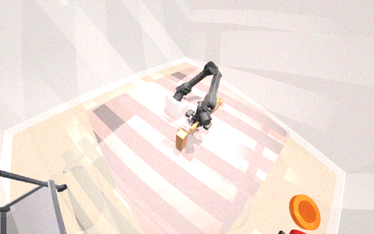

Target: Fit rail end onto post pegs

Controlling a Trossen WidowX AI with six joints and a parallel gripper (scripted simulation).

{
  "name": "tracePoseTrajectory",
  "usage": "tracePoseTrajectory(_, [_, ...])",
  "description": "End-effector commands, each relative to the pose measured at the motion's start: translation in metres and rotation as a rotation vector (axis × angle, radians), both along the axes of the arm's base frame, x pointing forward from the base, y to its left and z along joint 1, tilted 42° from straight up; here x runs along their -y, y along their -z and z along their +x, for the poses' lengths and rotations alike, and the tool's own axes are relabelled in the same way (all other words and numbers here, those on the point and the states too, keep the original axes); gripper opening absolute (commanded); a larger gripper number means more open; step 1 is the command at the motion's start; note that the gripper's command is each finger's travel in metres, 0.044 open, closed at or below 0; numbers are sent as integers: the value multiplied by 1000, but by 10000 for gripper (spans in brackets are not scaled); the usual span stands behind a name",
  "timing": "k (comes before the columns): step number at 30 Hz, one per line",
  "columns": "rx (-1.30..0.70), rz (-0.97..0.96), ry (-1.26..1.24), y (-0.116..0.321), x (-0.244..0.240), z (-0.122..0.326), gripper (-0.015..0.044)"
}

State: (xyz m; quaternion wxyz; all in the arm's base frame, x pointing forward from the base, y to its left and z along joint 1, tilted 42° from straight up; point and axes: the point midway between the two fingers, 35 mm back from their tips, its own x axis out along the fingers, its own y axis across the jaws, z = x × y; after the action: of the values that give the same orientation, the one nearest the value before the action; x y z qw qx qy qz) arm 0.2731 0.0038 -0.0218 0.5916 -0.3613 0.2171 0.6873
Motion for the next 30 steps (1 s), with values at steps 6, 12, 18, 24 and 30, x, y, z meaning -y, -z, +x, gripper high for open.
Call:
tracePoseTrajectory(6, [8, 5, 8, 0, 0, 2, 0])
tracePoseTrajectory(12, [8, 5, 8, 2, -2, 1, 0])
tracePoseTrajectory(18, [7, 5, 8, 1, 0, 0, 0])
tracePoseTrajectory(24, [7, 5, 8, -1, 1, 0, 0])
tracePoseTrajectory(30, [7, 5, 8, 0, 1, 0, 0])
